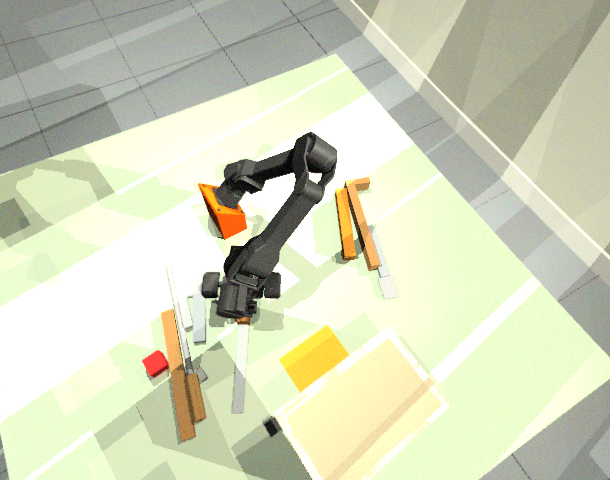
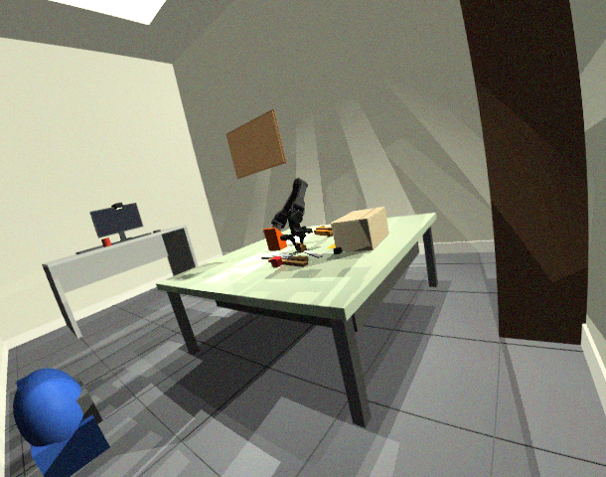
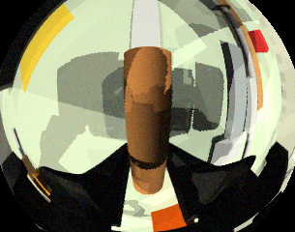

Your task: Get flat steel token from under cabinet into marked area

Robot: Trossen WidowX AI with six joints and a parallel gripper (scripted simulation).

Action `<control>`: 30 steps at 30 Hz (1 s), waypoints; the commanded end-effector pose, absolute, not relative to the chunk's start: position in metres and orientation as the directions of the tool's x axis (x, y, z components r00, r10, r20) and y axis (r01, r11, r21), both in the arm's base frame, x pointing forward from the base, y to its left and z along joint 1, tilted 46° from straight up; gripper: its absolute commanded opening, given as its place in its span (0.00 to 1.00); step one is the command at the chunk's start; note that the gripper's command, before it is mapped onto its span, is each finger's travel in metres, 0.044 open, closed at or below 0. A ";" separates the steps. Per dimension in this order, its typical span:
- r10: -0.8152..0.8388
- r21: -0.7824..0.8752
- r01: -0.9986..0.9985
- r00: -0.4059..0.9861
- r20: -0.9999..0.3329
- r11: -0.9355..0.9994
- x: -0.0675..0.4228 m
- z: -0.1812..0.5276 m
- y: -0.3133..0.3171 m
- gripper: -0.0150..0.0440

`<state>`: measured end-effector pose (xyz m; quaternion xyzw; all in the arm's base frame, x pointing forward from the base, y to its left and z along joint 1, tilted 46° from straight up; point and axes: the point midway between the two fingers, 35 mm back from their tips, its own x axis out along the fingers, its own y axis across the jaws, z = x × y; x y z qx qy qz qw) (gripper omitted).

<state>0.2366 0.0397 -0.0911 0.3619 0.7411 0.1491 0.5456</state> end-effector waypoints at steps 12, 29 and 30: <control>0.702 0.617 0.380 -0.139 -0.699 0.689 0.242 -0.076 0.055 0.25; 0.703 0.617 0.383 -0.139 -0.697 0.688 0.246 -0.060 0.071 0.25; 0.703 0.617 0.383 -0.139 -0.697 0.688 0.247 -0.060 0.072 0.25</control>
